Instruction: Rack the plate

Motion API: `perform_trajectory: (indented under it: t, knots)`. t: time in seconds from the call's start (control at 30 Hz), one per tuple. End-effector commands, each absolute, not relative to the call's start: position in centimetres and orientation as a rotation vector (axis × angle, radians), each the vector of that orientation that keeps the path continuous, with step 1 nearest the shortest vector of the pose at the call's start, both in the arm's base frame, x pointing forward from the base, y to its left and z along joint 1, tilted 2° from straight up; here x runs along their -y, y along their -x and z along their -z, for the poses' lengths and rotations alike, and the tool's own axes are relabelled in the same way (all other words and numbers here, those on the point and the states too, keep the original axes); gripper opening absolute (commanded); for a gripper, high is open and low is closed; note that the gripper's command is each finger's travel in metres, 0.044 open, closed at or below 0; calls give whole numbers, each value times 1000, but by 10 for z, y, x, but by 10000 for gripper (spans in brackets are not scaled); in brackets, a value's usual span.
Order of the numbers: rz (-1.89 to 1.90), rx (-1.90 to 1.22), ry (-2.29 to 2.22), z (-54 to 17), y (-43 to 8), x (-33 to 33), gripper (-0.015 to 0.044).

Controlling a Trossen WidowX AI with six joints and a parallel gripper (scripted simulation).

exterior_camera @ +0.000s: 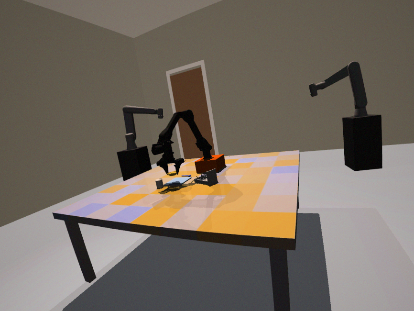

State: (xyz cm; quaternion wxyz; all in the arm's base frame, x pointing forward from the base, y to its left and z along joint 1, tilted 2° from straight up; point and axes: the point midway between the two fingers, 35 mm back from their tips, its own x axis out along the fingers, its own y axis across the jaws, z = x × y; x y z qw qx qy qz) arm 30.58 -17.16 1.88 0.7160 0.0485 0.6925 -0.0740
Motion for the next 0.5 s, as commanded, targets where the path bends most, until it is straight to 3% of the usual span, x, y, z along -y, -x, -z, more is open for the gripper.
perform_trajectory:
  t: [0.0,0.47]
  knots:
    - [169,-1531,-107,-42,-308,173,0]
    - [169,-1531,-107,-116,-308,170,0]
